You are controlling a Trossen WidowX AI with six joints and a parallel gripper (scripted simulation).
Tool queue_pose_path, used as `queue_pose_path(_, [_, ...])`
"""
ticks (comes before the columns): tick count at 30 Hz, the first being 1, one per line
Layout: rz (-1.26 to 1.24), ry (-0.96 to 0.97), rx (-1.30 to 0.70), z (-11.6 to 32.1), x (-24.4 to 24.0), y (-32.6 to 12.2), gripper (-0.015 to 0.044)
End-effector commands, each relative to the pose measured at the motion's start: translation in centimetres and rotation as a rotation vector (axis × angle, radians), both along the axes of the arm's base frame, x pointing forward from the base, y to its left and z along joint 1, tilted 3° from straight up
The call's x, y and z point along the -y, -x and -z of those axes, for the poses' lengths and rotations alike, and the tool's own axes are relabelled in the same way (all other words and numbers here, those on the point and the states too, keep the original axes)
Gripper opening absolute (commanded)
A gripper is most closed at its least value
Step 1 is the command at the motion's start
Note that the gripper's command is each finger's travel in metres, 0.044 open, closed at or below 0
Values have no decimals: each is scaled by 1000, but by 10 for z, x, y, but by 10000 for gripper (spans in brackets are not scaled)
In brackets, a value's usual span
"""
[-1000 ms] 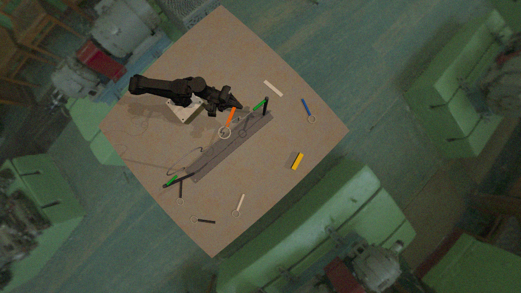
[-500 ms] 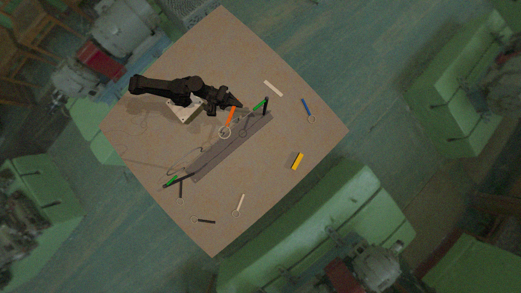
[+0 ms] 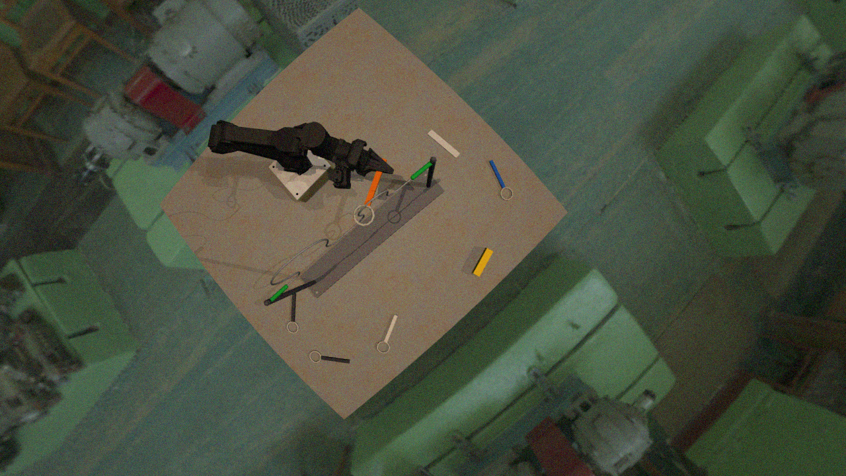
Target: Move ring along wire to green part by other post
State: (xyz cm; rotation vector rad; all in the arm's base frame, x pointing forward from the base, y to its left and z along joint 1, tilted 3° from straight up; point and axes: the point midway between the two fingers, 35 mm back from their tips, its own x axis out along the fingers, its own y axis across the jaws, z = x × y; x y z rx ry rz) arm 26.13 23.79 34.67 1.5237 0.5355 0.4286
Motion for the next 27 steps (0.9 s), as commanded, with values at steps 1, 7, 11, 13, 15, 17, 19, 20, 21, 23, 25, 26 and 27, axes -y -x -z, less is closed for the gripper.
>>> queue_pose_path(1, [-4,-35,9,-10,2,2,-150])
queue_pose_path(7, [-4,-52,7,-15,2,2,-150])
queue_pose_path(11, [-5,-64,6,-18,3,2,-150])
queue_pose_path(13, [-5,-66,5,-19,3,2,-150])
queue_pose_path(15, [-5,-66,5,-20,4,2,-150])
queue_pose_path(17, [-5,-66,5,-21,4,2,-150])
queue_pose_path(19, [-5,-65,5,-22,4,2,-150])
queue_pose_path(20, [-5,-65,6,-22,4,2,-150])
queue_pose_path(21, [-5,-65,6,-22,4,2,-150])
queue_pose_path(23, [-5,-64,6,-23,5,2,-150])
queue_pose_path(25, [-4,-57,6,-23,5,2,-150])
queue_pose_path(26, [-4,-53,7,-23,5,2,-150])
queue_pose_path(27, [-4,-51,7,-23,5,2,-150])
